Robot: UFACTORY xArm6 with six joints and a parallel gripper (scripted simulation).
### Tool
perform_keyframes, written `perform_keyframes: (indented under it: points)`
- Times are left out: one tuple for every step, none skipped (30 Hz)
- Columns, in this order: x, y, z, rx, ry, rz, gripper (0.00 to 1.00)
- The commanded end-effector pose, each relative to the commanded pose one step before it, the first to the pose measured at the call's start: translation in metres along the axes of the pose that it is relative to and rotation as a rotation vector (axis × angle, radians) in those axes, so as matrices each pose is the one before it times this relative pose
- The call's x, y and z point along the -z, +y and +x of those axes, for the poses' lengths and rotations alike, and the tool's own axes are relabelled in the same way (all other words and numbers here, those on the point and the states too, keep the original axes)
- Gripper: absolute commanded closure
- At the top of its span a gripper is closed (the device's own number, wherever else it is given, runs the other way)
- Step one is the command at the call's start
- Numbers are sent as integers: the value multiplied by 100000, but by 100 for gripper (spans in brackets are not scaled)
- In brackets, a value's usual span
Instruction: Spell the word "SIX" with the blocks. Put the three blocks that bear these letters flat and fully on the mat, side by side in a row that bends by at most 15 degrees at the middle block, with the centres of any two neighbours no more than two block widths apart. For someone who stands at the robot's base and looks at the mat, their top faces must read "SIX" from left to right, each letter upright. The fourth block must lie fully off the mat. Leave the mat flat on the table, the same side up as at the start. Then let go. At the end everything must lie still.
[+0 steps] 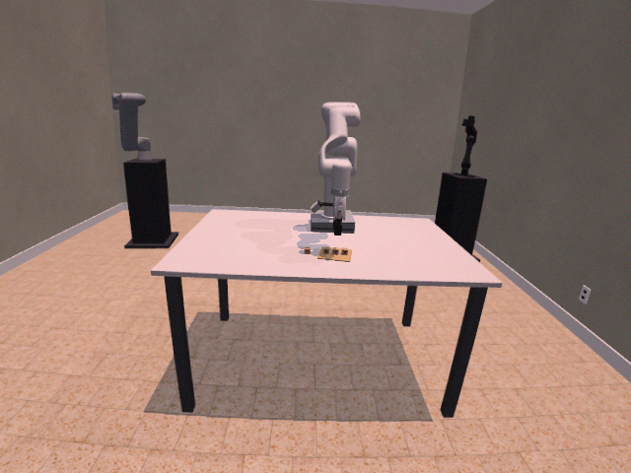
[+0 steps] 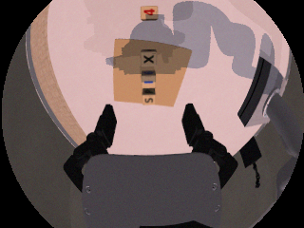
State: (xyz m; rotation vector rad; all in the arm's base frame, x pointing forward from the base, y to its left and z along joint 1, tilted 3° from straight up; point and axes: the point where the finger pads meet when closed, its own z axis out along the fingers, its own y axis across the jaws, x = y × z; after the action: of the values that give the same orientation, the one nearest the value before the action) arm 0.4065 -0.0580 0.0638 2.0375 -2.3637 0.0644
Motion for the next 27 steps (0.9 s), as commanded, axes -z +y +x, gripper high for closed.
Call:
perform_keyframes:
  points:
    - [291, -151, -1, -7, -11, 418, 0]
    - [137, 0, 0, 0, 0, 0, 0]
    - [188, 1, 0, 0, -1, 0, 0]
    - [241, -1, 0, 0, 1, 0, 0]
    - [0, 0, 0, 0, 0, 0, 0]
    - [0, 0, 0, 0, 0, 0, 0]
    - [295, 1, 0, 0, 0, 0, 0]
    - [345, 0, 0, 0, 0, 0, 0]
    - [391, 0, 0, 0, 0, 0, 0]
    - [432, 0, 0, 0, 0, 0, 0]
    - [466, 0, 0, 0, 0, 0, 0]
    - [492, 0, 0, 0, 0, 0, 0]
    - [511, 0, 0, 0, 0, 0, 0]
    - [520, 0, 0, 0, 0, 0, 0]
    - [520, 0, 0, 0, 0, 0, 0]
    - [511, 0, 0, 0, 0, 0, 0]
    - [493, 0, 0, 0, 0, 0, 0]
    - [467, 0, 0, 0, 0, 0, 0]
    - [433, 0, 0, 0, 0, 0, 0]
    - [393, 0, 0, 0, 0, 0, 0]
    - [346, 0, 0, 0, 0, 0, 0]
    - [0, 0, 0, 0, 0, 0, 0]
    - [0, 0, 0, 0, 0, 0, 0]
    - [295, -1, 0, 0, 0, 0, 0]
    - [243, 1, 0, 0, 0, 0, 0]
    - [189, -1, 0, 0, 0, 0, 0]
    - [137, 0, 0, 0, 0, 0, 0]
